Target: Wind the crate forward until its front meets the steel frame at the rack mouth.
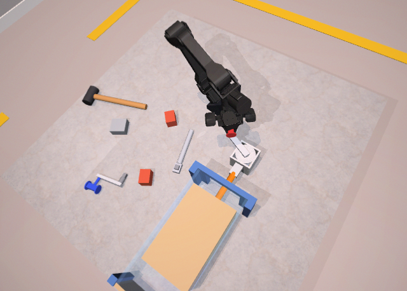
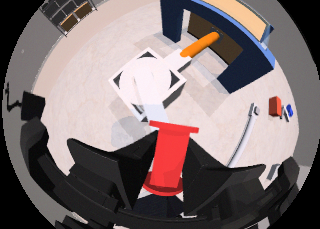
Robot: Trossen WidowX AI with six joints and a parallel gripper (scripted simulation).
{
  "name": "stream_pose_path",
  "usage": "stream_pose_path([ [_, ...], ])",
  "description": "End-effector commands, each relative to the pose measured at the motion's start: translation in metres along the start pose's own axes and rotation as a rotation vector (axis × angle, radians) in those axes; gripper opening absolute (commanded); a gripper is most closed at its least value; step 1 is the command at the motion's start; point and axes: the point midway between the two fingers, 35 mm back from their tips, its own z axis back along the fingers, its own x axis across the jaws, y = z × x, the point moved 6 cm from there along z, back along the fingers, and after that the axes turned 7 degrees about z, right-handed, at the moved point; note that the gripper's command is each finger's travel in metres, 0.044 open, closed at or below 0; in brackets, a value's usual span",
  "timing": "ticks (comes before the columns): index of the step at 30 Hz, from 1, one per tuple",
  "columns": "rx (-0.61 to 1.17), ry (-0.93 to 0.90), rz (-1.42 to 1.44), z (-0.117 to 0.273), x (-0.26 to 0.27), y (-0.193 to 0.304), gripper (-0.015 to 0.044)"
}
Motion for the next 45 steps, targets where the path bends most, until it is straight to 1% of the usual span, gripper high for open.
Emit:
stream_pose_path([
  [1, -0.005, 0.021, -0.011, -0.004, -0.011, -0.004, 0.0000],
  [45, -0.007, 0.024, -0.013, -0.026, -0.053, -0.051, 0.0000],
])
